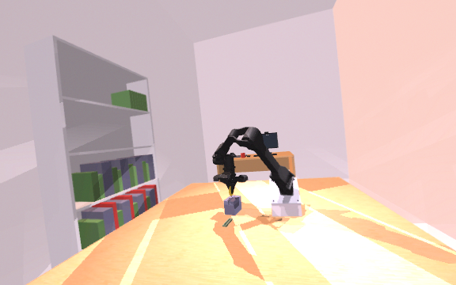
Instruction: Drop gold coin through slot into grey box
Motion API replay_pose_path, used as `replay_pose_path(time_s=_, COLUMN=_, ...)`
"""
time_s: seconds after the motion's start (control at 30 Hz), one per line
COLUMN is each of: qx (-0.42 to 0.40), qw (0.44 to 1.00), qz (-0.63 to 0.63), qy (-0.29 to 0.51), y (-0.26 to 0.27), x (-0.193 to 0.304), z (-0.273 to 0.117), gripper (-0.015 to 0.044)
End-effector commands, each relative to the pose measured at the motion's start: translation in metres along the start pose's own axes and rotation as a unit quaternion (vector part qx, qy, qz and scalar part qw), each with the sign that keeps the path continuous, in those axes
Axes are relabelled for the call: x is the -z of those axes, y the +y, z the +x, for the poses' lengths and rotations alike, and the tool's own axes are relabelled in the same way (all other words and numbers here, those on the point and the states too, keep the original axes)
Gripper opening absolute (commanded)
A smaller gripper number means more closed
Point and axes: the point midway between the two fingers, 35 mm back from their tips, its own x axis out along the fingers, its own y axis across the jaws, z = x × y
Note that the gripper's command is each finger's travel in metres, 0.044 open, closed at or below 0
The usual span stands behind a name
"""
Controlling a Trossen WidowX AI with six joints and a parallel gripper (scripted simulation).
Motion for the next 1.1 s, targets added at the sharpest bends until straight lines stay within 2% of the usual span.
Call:
replay_pose_path(time_s=0.0, qx=-0.002, qw=1.0, qz=0.005, qy=-0.003, y=0.003, x=0.0, z=0.003, gripper=0.0)
replay_pose_path(time_s=0.8, qx=-0.002, qw=1.0, qz=0.005, qy=-0.003, y=0.003, x=0.0, z=0.014, gripper=0.0)
replay_pose_path(time_s=1.0, qx=0.0, qw=1.0, qz=-0.001, qy=0.0, y=0.0, x=0.0, z=0.011, gripper=0.0157)
replay_pose_path(time_s=1.07, qx=0.0, qw=1.0, qz=-0.001, qy=0.0, y=0.0, x=0.0, z=0.011, gripper=0.0161)
